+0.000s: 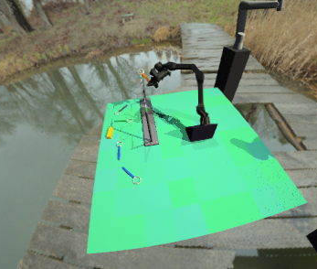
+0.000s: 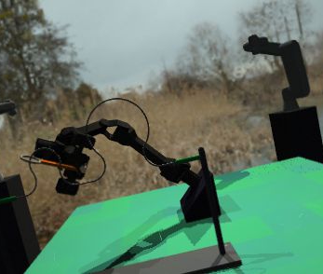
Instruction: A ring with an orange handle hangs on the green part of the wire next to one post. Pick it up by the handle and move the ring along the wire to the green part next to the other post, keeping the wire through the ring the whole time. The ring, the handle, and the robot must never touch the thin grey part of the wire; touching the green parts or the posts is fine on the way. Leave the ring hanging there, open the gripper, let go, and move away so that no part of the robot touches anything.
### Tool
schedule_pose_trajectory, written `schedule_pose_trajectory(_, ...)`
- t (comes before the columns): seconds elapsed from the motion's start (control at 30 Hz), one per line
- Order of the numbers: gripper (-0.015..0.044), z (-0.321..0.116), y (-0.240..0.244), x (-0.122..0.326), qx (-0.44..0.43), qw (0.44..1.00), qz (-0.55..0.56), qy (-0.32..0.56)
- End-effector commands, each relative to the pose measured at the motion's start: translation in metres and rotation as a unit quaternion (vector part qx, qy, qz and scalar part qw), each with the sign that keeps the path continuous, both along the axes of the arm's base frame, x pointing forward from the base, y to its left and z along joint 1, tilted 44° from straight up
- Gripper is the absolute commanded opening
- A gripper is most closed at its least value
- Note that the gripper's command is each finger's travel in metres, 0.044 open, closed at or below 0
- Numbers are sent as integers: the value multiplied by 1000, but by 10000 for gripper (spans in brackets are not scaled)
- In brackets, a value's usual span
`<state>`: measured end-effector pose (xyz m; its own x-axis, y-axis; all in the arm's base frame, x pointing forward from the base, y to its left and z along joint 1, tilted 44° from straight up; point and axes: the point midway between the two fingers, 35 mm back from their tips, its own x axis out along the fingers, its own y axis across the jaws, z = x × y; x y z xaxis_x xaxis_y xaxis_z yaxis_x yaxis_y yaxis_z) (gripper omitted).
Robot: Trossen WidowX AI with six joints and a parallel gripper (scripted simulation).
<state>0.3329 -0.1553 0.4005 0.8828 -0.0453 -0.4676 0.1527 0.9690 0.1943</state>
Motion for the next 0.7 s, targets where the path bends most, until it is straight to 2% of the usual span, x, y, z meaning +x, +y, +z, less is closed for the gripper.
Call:
schedule_pose_trajectory(0.0,-150,0,-8,-1,-59,998,-1,6)
schedule_pose_trajectory(0.67,-150,6,-46,-7,-303,952,-11,40)
